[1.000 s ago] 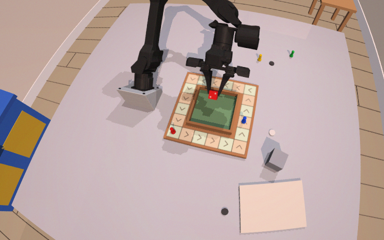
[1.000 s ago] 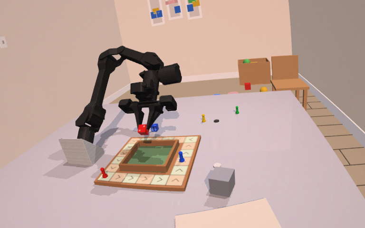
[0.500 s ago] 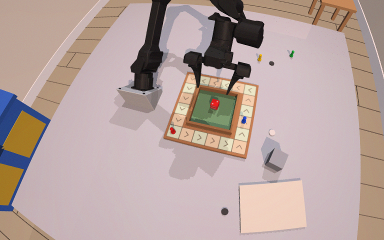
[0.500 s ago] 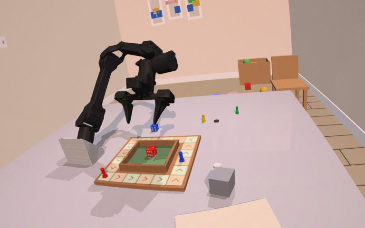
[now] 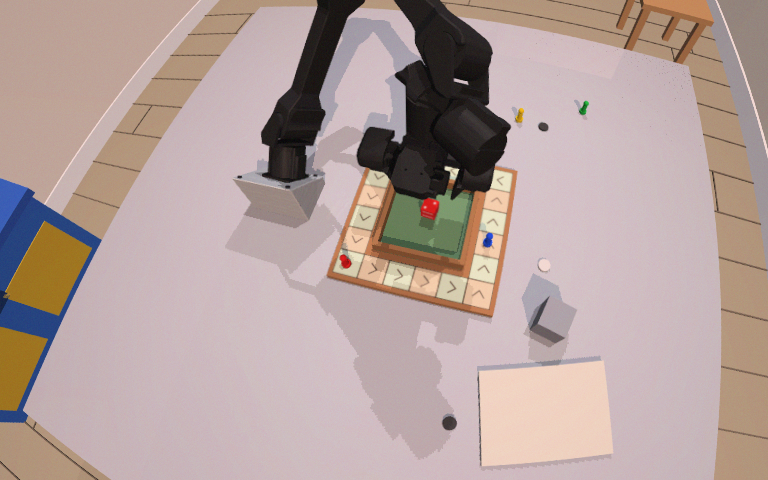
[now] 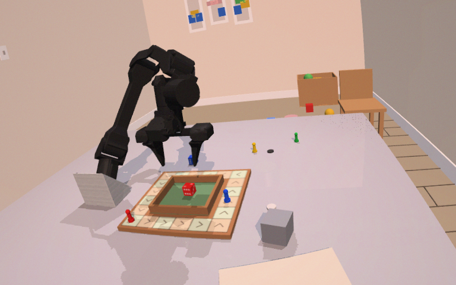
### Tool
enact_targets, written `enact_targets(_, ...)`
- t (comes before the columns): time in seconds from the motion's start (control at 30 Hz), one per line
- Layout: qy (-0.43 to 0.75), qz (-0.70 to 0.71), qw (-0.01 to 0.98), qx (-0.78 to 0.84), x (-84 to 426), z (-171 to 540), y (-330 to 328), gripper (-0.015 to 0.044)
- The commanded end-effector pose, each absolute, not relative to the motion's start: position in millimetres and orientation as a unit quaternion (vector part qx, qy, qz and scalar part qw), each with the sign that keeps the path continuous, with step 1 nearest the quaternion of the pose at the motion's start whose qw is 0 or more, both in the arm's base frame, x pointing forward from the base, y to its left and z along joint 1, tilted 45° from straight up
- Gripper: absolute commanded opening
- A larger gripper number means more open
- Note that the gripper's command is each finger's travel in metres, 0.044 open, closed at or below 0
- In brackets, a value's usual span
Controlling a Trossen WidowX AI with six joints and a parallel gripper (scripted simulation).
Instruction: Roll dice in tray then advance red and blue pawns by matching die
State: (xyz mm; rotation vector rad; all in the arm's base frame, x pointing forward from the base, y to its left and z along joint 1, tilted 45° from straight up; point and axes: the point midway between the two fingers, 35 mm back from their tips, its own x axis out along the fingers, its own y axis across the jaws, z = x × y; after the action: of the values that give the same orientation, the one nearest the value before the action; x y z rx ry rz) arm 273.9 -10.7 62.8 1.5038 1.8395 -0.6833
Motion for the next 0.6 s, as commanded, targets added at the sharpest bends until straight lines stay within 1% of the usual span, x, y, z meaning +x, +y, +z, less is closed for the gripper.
enact_targets(0.0, 0.725, -0.174, 0.404, 0.529, 270, 86, 20, 0.0335)
enact_targets(0.07, 0.737, -0.088, 0.466, 0.482, 263, 107, 48, 0.0282)
enact_targets(0.1, 0.739, -0.044, 0.494, 0.456, 258, 116, 61, 0.0275)
enact_targets(0.23, 0.725, 0.129, 0.581, 0.347, 229, 151, 107, 0.0275)
enact_targets(0.4, 0.668, 0.318, 0.637, 0.216, 184, 184, 147, 0.0275)
enact_targets(0.47, 0.656, 0.347, 0.642, 0.196, 176, 189, 152, 0.0275)
enact_targets(0.57, 0.655, 0.348, 0.642, 0.195, 176, 190, 154, 0.0275)
